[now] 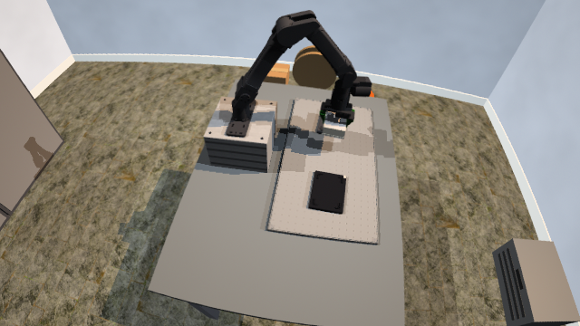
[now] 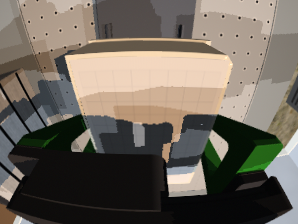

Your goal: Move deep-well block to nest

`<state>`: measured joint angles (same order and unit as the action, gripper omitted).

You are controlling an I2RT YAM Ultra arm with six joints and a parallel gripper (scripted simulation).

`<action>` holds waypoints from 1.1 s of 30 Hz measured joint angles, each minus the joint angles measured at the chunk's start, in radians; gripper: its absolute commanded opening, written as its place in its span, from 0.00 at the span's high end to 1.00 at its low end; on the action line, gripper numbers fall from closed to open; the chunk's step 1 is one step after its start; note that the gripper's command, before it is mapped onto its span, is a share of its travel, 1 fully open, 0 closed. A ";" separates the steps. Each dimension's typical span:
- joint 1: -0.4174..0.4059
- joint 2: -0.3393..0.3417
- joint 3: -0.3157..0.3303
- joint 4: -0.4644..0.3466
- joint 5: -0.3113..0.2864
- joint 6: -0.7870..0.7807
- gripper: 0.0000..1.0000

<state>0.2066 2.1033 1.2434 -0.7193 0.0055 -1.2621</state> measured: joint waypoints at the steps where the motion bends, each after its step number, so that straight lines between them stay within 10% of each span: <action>1: 0.005 0.003 0.003 -0.001 0.000 0.008 1.00; 33: 0.245 0.111 0.185 -0.073 -0.001 0.245 1.00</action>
<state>0.4515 2.2147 1.4281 -0.7921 0.0048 -1.0176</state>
